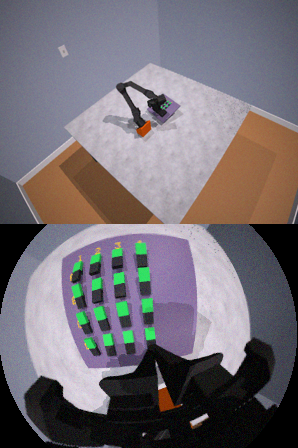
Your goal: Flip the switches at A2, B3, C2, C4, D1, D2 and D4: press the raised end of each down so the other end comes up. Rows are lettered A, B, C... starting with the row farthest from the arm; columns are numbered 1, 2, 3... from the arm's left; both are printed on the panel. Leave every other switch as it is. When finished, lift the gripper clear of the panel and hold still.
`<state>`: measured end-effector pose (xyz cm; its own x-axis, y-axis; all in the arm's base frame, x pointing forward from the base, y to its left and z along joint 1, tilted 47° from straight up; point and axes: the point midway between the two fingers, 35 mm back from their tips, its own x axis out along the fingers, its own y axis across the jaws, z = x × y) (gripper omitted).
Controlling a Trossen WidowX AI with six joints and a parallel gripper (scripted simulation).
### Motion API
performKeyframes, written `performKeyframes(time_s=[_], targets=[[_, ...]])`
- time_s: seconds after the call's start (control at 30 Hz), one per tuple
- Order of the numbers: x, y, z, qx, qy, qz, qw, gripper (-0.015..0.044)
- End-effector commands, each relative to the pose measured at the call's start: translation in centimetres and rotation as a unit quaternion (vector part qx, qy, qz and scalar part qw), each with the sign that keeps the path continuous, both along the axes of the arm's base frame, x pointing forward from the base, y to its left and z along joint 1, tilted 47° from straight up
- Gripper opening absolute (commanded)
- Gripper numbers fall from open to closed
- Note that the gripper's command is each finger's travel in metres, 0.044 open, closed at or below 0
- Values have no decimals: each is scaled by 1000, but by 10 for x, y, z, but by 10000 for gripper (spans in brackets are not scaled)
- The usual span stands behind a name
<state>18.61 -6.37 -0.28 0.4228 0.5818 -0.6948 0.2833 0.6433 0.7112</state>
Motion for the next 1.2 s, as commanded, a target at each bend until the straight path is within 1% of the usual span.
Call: performKeyframes(time_s=[0.0,1.17], targets=[[0,1,-1,4,1,-2,1000,0],[2,4,-4,4,1,-2,1000,0]])
